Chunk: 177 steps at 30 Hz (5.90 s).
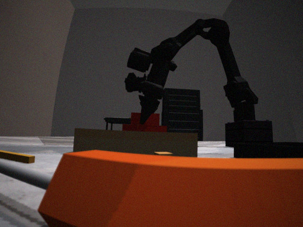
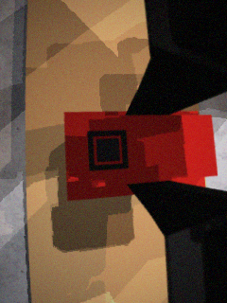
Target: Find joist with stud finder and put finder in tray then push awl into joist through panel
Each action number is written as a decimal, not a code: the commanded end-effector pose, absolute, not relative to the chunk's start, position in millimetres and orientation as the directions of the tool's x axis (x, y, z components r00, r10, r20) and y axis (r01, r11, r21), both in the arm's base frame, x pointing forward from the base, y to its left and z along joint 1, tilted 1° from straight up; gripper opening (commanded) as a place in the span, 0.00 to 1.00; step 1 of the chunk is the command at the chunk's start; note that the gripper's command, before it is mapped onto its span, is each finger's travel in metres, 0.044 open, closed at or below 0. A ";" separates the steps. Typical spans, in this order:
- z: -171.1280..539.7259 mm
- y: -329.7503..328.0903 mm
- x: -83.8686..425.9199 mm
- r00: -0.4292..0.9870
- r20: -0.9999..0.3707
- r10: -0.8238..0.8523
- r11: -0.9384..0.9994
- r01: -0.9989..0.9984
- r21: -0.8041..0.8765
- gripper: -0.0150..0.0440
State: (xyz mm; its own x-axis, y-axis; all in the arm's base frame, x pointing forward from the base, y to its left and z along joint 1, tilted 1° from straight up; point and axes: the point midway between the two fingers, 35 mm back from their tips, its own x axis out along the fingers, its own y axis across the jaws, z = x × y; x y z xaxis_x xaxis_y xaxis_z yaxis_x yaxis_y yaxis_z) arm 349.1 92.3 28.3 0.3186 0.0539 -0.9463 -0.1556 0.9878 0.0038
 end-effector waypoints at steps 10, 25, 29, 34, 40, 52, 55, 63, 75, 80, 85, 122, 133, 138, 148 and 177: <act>28.7 132.5 342.9 0.317 -0.947 0.058 0.988 -0.155 0.009 0.25; 29.4 178.0 335.9 0.316 -0.947 0.062 0.988 -0.155 0.013 0.25; 29.7 190.1 334.0 0.316 -0.947 0.063 0.988 -0.155 0.014 0.25; 30.0 205.2 331.6 0.315 -0.947 0.065 0.988 -0.155 0.016 0.25; 30.5 223.4 328.8 0.315 -0.947 0.066 0.988 -0.155 0.017 0.25; 31.3 252.2 324.3 0.315 -0.947 0.069 0.988 -0.155 0.020 0.25; 31.3 248.2 324.8 0.316 -0.946 0.068 0.987 -0.159 0.018 0.25; 31.2 247.5 325.0 0.315 -0.947 0.068 0.988 -0.155 0.020 0.25; 30.2 211.5 330.6 0.315 -0.947 0.065 0.988 -0.155 0.016 0.25; 29.8 196.3 333.0 0.315 -0.947 0.064 0.988 -0.155 0.015 0.25; 29.5 181.1 335.4 0.316 -0.947 0.062 0.988 -0.155 0.013 0.25; 28.1 68.6 352.7 0.318 -0.947 0.052 0.988 -0.155 0.003 0.25; 28.1 35.2 357.8 0.318 -0.947 0.049 0.988 -0.155 0.000 0.25; 28.1 20.0 360.1 0.318 -0.947 0.048 0.988 -0.155 -0.002 0.25; 28.3 -10.4 364.6 0.319 -0.947 0.045 0.988 -0.155 -0.005 0.25; 29.5 -98.5 377.7 0.319 -0.947 0.038 0.988 -0.154 -0.013 0.25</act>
State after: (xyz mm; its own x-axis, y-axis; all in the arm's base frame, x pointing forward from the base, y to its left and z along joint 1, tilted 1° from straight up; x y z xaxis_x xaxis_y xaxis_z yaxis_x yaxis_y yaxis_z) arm 376.1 -88.3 29.3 0.3199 0.0405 -0.9466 -0.1537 0.9881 -0.0097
